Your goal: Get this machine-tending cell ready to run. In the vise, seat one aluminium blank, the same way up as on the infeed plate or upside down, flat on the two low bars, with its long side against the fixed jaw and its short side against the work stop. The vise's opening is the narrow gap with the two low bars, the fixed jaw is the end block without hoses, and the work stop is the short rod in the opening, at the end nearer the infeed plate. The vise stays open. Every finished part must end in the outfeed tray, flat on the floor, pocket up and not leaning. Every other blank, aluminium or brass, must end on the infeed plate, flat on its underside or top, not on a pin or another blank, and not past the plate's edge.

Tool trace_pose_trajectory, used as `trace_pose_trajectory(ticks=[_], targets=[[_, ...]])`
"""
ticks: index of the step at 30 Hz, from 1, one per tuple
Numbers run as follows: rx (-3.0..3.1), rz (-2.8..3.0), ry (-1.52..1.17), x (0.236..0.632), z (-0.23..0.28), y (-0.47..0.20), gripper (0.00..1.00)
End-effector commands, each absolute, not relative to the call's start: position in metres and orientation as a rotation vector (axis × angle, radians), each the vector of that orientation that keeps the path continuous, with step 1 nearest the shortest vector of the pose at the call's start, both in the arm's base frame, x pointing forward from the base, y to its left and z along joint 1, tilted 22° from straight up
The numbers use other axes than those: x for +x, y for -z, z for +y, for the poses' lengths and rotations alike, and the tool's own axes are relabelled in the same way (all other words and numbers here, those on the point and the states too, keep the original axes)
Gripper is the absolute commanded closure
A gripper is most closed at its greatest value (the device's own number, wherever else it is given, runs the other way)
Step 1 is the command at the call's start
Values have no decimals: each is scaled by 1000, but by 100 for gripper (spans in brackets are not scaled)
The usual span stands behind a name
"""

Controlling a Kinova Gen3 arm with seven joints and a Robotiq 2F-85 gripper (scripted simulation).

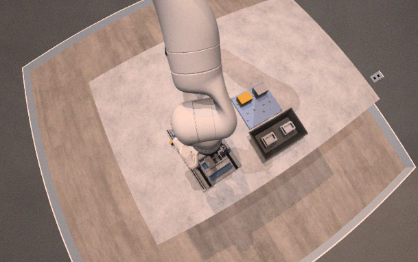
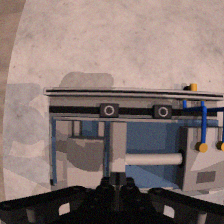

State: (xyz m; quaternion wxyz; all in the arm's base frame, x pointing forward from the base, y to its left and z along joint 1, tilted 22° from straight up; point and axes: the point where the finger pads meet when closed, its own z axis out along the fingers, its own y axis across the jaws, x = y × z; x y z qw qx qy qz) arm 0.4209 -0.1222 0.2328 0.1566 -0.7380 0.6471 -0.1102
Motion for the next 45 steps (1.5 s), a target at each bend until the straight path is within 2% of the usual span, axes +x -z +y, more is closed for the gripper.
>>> trace_pose_trajectory(ticks=[1,45], targets=[[-2117,1853,332,417,-127,-244,100],[-2106,1864,323,413,-128,-250,100]])
